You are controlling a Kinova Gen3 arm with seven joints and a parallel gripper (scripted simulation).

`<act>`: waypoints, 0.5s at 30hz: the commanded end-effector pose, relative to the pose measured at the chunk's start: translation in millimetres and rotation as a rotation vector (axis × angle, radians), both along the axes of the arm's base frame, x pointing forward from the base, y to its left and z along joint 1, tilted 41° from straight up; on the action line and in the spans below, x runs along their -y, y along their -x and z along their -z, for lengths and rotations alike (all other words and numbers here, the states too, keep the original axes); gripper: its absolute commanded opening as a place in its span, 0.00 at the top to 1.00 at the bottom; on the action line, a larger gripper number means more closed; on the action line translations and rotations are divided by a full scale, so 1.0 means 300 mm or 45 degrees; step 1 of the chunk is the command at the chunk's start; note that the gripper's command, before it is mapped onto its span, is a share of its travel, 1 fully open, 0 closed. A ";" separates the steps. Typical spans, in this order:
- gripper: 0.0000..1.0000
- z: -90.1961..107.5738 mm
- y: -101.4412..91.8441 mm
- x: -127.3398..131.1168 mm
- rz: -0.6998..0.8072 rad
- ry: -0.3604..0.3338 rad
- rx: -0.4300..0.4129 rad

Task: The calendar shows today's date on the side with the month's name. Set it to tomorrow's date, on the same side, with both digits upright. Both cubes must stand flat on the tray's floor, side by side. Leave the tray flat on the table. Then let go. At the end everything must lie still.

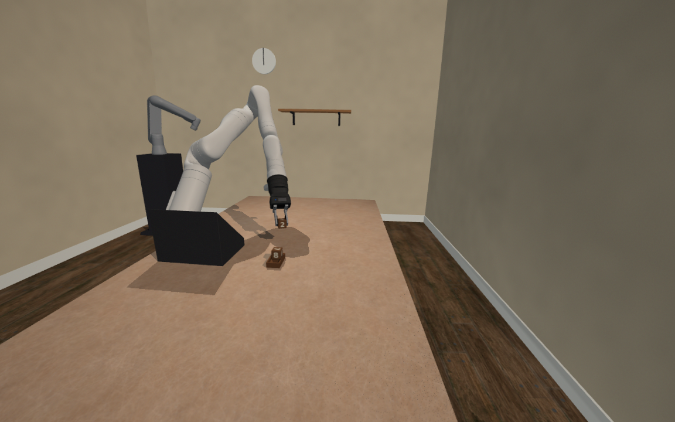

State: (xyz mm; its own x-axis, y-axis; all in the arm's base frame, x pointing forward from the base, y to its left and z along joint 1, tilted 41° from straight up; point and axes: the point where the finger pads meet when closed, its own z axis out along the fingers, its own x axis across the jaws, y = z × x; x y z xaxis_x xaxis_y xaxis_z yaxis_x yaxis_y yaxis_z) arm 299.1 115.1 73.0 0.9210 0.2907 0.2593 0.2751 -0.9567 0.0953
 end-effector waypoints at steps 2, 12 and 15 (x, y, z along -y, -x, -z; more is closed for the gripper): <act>0.43 0.002 -0.006 0.018 0.022 -0.007 -0.006; 0.43 0.016 0.004 0.025 0.011 -0.041 -0.041; 0.43 0.020 0.007 0.026 0.007 -0.057 -0.053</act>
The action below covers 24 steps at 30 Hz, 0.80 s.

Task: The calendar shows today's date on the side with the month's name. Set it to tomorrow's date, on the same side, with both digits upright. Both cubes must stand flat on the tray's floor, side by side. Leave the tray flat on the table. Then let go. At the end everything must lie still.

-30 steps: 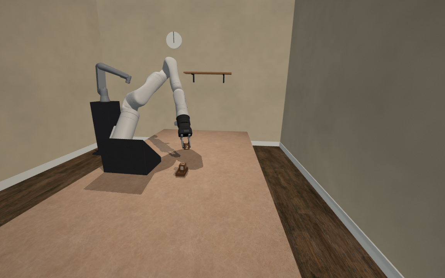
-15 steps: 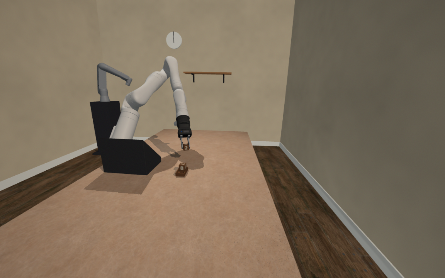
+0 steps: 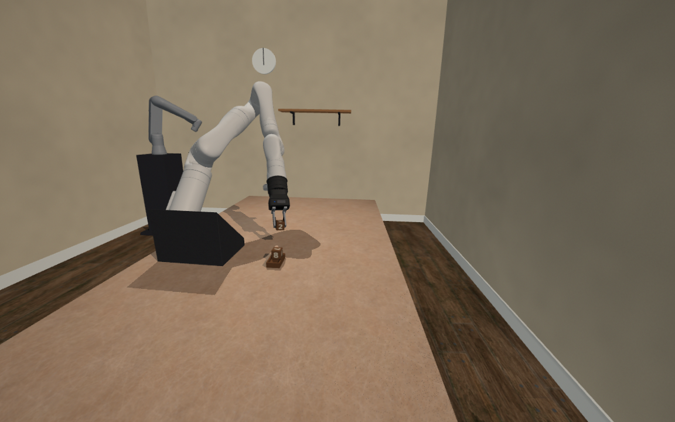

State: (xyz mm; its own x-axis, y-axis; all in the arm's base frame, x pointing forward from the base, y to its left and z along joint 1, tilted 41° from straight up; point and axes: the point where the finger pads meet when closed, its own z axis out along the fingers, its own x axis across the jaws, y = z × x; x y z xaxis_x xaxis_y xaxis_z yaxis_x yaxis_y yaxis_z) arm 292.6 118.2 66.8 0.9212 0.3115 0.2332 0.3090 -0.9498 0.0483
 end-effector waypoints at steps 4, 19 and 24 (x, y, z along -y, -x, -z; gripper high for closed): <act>0.43 0.003 -0.012 0.038 0.044 -0.027 -0.014; 0.43 0.002 -0.012 0.036 0.018 -0.125 -0.045; 0.43 -0.001 -0.014 0.035 0.013 -0.146 -0.046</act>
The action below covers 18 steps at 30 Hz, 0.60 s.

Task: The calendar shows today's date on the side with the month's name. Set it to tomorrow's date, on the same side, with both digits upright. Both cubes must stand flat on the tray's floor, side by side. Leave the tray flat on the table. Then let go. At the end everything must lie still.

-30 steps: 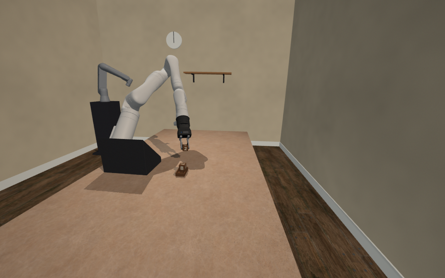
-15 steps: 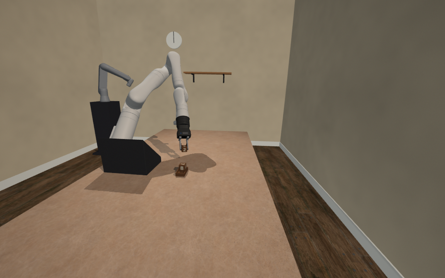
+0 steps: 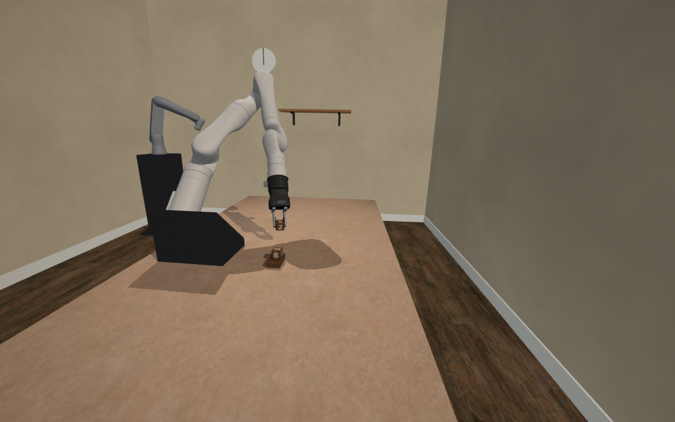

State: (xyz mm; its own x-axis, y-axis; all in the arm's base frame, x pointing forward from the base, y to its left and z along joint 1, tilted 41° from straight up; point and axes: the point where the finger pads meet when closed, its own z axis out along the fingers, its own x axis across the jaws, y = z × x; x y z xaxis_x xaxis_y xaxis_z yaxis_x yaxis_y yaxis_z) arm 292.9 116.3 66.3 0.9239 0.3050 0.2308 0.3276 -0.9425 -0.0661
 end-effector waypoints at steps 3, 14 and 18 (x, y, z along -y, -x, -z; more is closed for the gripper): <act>0.43 -0.007 -0.017 0.028 0.034 -0.028 0.003; 0.43 -0.022 -0.028 0.026 0.022 -0.080 0.014; 0.43 -0.026 -0.031 0.025 0.019 -0.091 0.017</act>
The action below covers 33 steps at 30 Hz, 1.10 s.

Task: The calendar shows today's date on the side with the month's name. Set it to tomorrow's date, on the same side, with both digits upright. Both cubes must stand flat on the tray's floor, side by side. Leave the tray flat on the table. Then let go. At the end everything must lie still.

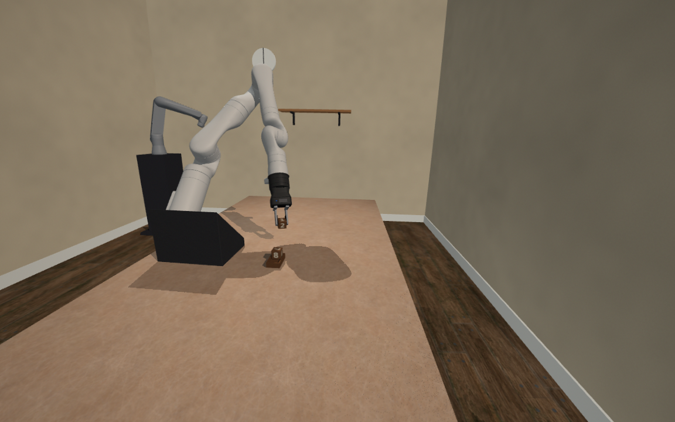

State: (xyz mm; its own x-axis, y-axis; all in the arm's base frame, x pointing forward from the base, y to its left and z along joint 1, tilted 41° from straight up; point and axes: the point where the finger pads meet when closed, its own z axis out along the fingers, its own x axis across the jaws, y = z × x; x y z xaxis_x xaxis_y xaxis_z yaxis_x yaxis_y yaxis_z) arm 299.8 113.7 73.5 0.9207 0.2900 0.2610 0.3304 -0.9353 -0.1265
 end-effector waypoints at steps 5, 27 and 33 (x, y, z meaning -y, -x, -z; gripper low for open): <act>0.43 -0.007 -0.012 0.016 0.019 -0.016 0.008; 0.43 -0.005 -0.012 0.017 0.007 -0.047 -0.007; 0.43 0.001 -0.008 0.018 -0.009 -0.089 -0.034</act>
State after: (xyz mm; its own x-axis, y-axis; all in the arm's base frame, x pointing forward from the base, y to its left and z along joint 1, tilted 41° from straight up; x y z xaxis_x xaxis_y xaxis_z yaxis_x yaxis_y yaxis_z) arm 300.3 114.3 75.3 0.9177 0.2976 0.2632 0.3513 -0.9172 -0.1880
